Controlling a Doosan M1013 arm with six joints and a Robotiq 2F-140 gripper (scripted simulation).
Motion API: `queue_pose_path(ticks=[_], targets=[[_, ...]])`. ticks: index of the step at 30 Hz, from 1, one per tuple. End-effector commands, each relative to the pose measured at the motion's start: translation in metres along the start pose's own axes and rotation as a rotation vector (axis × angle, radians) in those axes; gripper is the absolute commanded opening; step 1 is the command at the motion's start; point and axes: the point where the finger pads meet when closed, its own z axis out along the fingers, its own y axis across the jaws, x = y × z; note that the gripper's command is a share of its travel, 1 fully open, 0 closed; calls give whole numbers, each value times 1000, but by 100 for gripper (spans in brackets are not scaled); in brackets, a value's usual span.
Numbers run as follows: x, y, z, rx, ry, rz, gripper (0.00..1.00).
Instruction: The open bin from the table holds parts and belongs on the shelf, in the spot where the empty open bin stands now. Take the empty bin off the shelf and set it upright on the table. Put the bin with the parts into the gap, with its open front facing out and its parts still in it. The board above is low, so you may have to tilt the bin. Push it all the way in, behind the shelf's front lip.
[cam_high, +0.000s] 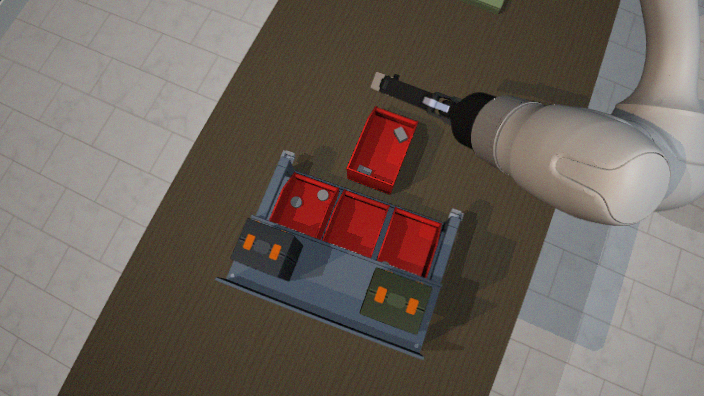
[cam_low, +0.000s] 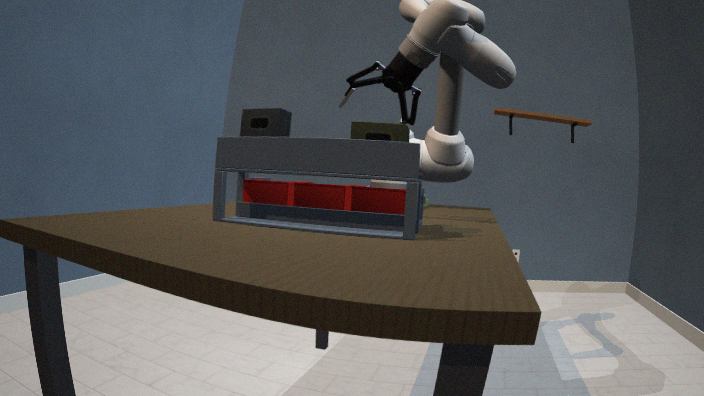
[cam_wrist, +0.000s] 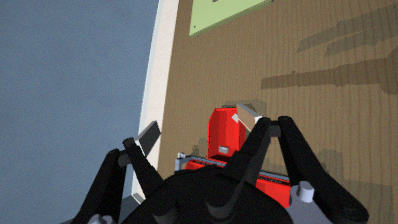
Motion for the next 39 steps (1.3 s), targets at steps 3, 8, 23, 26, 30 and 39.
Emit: queue_pose_path(ticks=[3,8,23,26,30,39], targets=[[-37,-4,-6,-121,-229,60,100],[-53,-7,-10,-172,-325,87,100],[-109,-15,-24,-352,-668,184,100],[-119,-16,-27,-383,-729,201,100],[-130,-19,-29,-418,-797,222,100],[-144,-21,-33,-463,-884,247,100]])
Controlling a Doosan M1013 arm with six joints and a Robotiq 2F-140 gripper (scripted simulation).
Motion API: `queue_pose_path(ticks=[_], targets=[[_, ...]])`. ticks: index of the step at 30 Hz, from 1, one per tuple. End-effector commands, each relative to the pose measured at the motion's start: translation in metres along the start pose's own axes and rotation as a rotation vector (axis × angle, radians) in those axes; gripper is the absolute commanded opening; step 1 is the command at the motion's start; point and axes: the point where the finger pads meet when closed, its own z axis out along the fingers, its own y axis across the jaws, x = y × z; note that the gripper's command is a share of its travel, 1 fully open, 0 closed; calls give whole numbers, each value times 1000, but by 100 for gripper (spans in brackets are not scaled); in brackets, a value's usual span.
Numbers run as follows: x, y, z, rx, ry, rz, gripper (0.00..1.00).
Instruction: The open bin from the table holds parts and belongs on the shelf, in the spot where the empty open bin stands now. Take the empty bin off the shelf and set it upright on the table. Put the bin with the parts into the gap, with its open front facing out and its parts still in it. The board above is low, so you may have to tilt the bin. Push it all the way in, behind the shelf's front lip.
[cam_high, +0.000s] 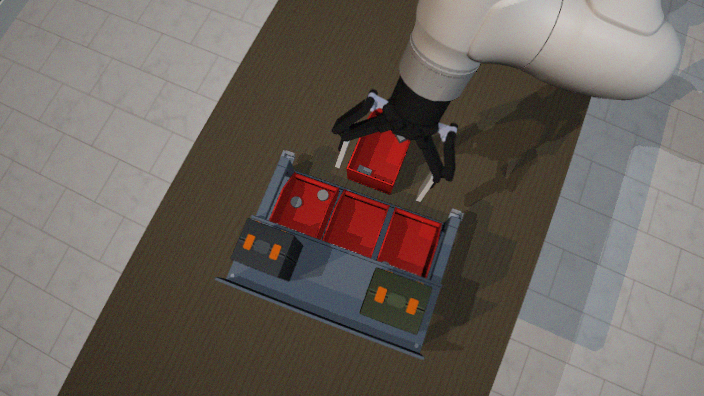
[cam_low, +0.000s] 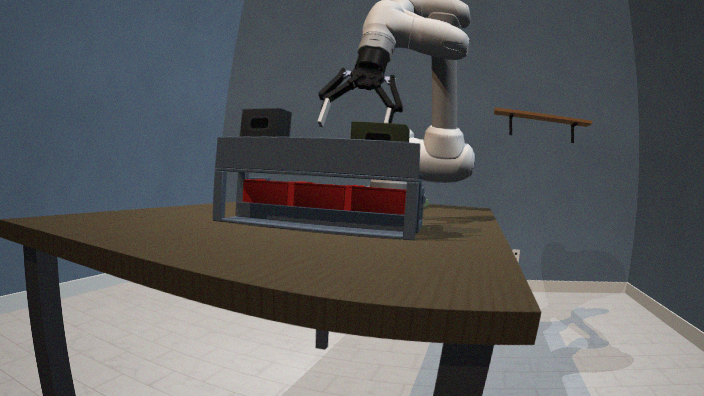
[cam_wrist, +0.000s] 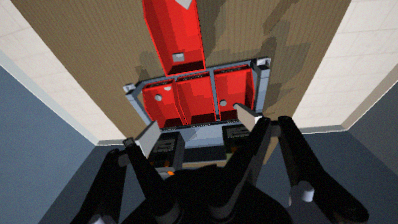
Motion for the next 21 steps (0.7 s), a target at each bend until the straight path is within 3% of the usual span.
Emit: queue_pose_path(ticks=[1,21], targets=[[-3,0,3,-16,-25,5,100],[-11,-1,7,-39,-81,23,100]])
